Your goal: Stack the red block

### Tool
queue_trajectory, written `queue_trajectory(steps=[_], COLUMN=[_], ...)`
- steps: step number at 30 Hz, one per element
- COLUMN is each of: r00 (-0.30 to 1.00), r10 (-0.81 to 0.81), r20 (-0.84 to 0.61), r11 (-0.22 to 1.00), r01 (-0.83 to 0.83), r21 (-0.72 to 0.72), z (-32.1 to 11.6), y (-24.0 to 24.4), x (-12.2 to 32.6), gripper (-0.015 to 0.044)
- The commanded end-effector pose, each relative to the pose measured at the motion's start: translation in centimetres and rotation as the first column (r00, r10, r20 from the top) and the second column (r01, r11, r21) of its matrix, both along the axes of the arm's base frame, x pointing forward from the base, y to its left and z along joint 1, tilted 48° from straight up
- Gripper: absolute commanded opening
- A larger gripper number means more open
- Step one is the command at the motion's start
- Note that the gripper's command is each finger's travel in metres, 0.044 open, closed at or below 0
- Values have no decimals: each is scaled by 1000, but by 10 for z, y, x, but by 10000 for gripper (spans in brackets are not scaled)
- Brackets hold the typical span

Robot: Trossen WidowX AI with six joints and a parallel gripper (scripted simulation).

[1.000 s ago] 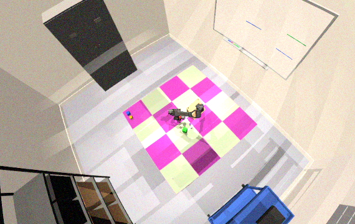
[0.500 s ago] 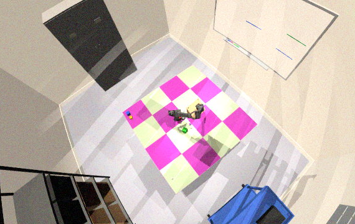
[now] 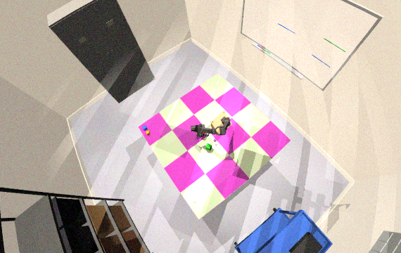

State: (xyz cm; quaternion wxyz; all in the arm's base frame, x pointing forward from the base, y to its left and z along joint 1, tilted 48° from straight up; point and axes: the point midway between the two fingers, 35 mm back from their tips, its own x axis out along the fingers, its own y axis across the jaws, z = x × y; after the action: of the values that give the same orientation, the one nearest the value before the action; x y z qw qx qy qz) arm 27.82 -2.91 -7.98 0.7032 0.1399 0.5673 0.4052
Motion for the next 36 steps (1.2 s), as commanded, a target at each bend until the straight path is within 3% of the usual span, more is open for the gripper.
queue_trajectory(steps=[1, 10, 19, 27, 33, 36], r00=[1000, 1000, 1000, 1000, 1000, 1000], r10=[-5, -5, -5, -5, -5, -5], r20=[-7, -7, -7, -7, -7, -7], r11=[1000, 1000, 1000, 1000, 1000, 1000], r01=[5, 5, 5, 5, 5, 5], r21=[5, 5, 5, 5, 3, 3], z=[-1, 0, 0, 0, 13, 23], y=[2, 1, 1, 1, -13, -25], x=[-1, -1, -1, -1, -1, -2], gripper=[440, 440, 204, 150, 0, 0])
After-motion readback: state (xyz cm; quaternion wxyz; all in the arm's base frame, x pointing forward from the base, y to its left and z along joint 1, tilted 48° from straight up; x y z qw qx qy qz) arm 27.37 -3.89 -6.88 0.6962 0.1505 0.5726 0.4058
